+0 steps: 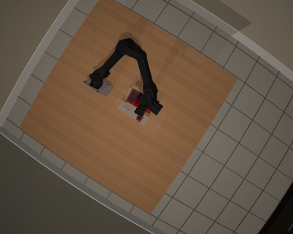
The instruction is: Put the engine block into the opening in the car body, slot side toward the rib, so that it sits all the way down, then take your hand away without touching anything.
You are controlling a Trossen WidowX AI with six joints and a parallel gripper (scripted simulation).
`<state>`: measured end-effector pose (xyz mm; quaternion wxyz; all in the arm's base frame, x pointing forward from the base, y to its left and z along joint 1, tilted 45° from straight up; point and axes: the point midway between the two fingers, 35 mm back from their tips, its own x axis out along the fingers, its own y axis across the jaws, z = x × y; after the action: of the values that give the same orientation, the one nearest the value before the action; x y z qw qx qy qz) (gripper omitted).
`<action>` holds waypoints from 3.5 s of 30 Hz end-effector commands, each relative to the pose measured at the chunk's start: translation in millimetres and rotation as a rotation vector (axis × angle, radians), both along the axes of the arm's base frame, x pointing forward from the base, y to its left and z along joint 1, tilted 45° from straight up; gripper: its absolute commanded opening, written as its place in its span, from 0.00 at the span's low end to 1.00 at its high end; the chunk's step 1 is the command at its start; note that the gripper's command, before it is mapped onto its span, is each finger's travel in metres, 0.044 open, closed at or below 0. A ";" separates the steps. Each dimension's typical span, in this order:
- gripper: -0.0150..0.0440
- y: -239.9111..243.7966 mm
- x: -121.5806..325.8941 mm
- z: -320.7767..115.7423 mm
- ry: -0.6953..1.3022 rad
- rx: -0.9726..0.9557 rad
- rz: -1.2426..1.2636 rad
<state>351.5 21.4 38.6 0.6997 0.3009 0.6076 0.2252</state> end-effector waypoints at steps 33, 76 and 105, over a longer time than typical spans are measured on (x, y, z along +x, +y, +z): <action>0.52 2.6 0.7 1.3 0.027 0.012 -0.033; 0.52 6.2 1.2 -1.4 -0.013 0.003 0.009; 0.52 7.7 1.4 -2.6 -0.008 0.004 0.003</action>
<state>353.2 28.2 36.5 0.7029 0.2961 0.6047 0.2292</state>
